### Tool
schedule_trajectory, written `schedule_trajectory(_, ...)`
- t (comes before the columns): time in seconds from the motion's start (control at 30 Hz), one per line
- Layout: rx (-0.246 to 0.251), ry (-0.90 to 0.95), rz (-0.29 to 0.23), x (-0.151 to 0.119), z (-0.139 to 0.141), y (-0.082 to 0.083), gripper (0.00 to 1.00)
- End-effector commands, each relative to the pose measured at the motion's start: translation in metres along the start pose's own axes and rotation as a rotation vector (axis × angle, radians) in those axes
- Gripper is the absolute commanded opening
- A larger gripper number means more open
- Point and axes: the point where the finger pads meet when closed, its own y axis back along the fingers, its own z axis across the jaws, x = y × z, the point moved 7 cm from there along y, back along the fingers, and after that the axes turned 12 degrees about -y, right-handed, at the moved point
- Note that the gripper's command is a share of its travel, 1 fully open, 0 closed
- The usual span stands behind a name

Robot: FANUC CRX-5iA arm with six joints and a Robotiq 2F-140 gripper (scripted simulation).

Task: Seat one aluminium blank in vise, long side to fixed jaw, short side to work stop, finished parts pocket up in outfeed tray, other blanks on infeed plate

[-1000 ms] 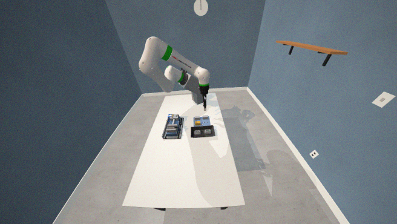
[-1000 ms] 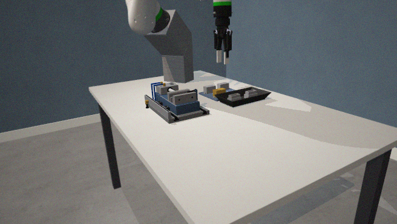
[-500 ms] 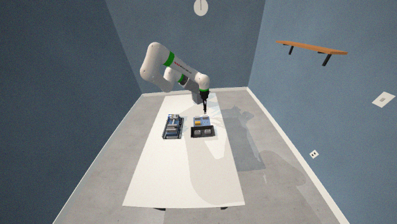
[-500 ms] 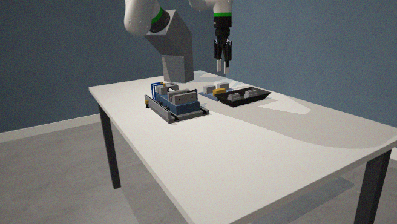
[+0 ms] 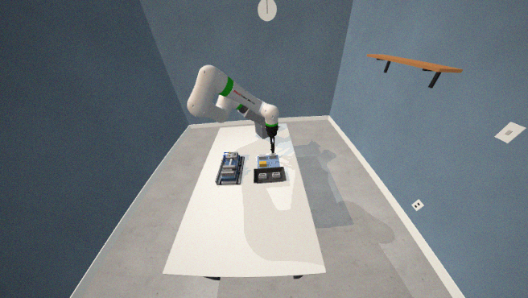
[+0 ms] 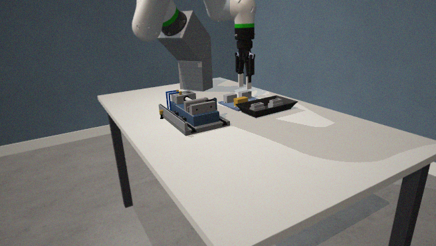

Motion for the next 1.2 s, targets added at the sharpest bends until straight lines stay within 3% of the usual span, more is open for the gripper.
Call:
schedule_trajectory(0.0,0.001,0.000,-0.001,-0.0001,-0.0001,-0.0054,0.40)
schedule_trajectory(1.17,0.001,0.000,-0.001,-0.0002,-0.0001,-0.0124,0.40)
